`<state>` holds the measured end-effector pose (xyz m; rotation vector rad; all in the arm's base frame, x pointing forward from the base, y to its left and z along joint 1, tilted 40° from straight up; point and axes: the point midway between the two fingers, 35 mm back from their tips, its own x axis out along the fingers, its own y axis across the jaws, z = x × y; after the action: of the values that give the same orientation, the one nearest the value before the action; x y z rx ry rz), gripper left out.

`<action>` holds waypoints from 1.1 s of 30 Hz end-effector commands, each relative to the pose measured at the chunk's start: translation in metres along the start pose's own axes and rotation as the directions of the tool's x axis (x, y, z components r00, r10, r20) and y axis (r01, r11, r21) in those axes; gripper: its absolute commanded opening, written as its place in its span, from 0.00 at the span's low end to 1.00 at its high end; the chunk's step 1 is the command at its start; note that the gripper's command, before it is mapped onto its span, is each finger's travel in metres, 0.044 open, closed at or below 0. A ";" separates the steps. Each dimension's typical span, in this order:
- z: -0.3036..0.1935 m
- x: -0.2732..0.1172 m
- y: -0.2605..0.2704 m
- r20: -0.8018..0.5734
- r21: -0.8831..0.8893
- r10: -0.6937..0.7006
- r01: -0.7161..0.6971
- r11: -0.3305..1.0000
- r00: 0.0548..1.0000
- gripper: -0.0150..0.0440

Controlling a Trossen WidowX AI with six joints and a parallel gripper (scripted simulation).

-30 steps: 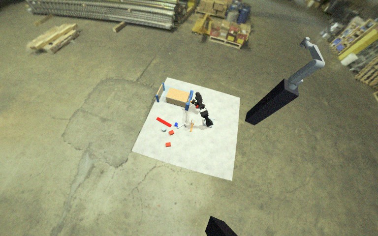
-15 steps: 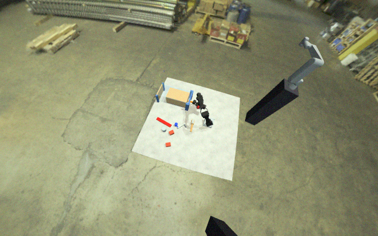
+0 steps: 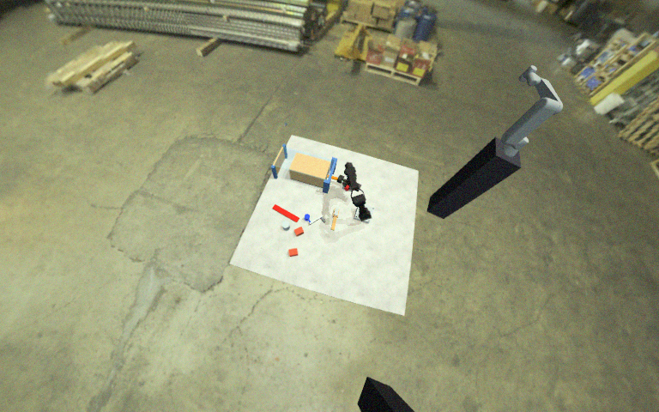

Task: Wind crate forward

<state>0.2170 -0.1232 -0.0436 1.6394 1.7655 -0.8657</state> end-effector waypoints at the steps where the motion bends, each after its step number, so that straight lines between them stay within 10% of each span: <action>1: 0.000 0.000 -0.016 -0.003 0.020 -0.028 0.028 0.999 1.000 0.25; 33: 0.016 -0.001 -0.047 -0.001 0.022 -0.029 0.029 0.999 1.000 0.25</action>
<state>0.1817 -0.1346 -0.0474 1.6478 1.7714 -0.8694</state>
